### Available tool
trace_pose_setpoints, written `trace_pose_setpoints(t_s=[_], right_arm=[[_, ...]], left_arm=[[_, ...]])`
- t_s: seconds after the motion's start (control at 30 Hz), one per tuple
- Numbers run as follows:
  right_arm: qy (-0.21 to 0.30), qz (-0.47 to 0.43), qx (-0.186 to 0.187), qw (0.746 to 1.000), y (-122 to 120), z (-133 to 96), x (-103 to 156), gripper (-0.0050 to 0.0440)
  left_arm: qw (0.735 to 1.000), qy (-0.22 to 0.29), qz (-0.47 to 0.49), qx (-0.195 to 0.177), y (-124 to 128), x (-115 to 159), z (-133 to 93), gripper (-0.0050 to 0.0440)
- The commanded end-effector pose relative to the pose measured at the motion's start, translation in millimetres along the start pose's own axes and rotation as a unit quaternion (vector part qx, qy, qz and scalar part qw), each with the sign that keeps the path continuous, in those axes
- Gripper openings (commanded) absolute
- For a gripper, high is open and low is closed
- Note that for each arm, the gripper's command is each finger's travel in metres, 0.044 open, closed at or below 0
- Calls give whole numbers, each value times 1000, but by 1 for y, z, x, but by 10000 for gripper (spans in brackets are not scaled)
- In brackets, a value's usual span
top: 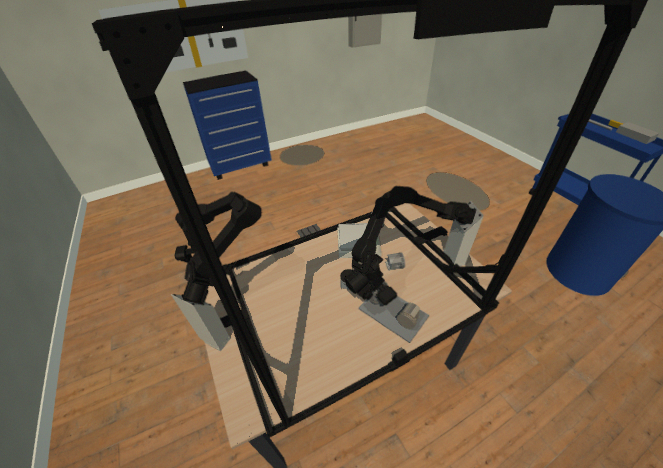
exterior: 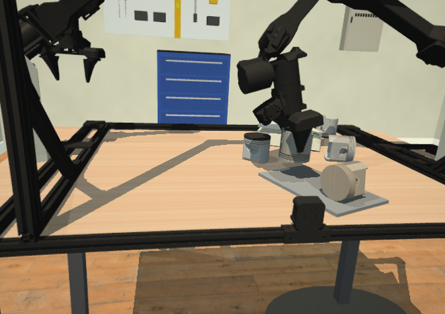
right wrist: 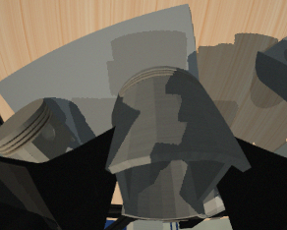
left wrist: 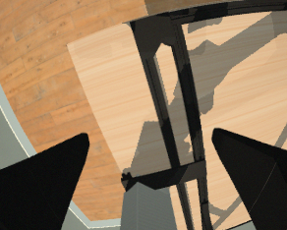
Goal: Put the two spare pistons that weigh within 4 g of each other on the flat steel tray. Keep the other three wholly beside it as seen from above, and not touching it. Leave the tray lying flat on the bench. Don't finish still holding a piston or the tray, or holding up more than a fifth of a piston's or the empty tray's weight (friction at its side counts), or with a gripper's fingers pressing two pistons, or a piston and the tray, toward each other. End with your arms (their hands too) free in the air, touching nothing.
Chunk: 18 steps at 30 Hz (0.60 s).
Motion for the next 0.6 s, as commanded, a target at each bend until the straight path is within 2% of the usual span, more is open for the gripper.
trace_pose_setpoints(t_s=[0.0, 0.57], right_arm=[[4, -5, -4, 1000, 2, 9, 0, 158], [4, -5, -4, 1000, 2, 33, -3, 158]], left_arm=[[1000, 0, 0, 1, 0, 0, 0, 440], [1000, 0, 0, 1, 0, 0, 0, 440]])
Point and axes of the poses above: on each arm, the point midway between the two fingers, 35 mm back from their tips, its own z axis out along the fingers, its own y axis across the jaws, x = y × z, the point moved 5 cm from there along -z, back along the fingers, and after that the axes turned 13 degrees about -z, right-handed, at the moved point
